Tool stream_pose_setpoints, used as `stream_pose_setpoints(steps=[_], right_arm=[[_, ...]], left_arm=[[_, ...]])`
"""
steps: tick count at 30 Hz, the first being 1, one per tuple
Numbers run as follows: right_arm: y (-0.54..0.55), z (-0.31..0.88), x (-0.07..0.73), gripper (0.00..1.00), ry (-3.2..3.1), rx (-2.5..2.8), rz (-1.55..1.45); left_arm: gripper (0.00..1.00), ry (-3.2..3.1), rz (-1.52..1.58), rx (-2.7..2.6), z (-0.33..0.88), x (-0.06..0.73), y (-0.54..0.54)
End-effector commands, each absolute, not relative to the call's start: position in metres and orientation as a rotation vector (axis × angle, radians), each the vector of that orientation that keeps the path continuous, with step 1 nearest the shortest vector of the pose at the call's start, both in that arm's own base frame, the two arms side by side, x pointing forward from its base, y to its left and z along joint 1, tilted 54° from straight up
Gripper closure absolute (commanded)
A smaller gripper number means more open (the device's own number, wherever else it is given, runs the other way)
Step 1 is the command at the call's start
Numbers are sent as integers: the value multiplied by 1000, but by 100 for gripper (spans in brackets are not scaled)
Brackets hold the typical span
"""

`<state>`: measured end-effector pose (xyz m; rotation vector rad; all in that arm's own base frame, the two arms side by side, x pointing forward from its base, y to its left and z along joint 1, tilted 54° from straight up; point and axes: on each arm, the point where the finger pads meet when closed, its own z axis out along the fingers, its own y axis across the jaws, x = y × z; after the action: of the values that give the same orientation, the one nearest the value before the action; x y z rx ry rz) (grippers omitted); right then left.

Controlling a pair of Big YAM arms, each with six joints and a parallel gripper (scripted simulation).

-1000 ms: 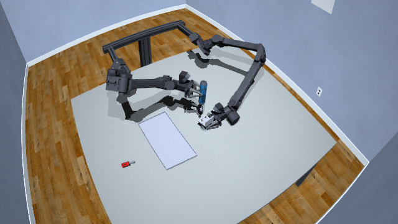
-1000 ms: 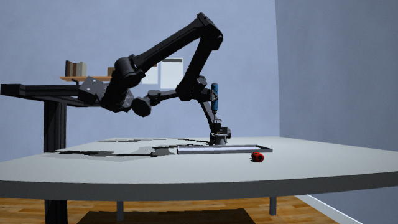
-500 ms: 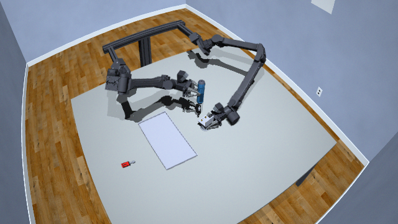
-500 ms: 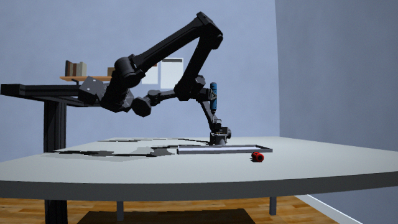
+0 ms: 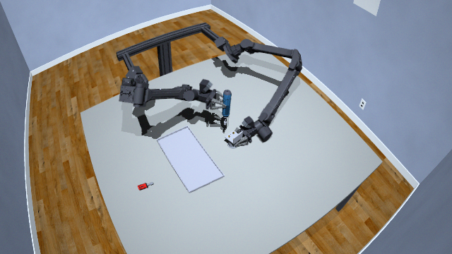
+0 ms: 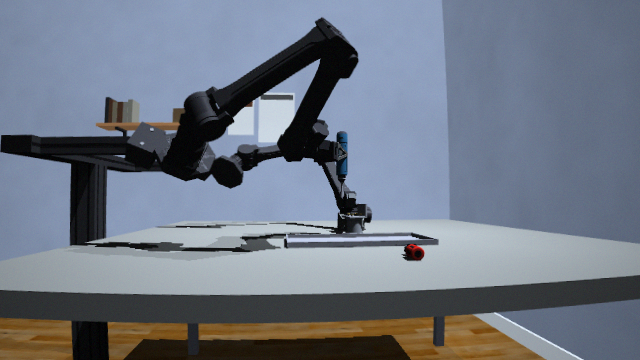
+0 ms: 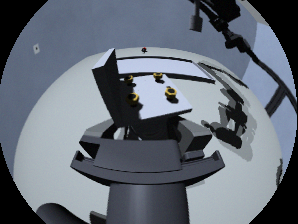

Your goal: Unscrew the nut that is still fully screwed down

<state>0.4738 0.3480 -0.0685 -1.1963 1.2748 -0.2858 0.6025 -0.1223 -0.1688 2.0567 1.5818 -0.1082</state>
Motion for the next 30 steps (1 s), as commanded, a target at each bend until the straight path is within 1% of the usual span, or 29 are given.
stream_pose_setpoints(steps=[1,30], right_arm=[[376,-34,462,58,1192,-1163,-241],[383,-25,460,58,1176,-1150,-230]], left_arm=[[41,1569,-103,2060,-166,605,-128],[41,1569,-103,2060,-166,605,-128]])
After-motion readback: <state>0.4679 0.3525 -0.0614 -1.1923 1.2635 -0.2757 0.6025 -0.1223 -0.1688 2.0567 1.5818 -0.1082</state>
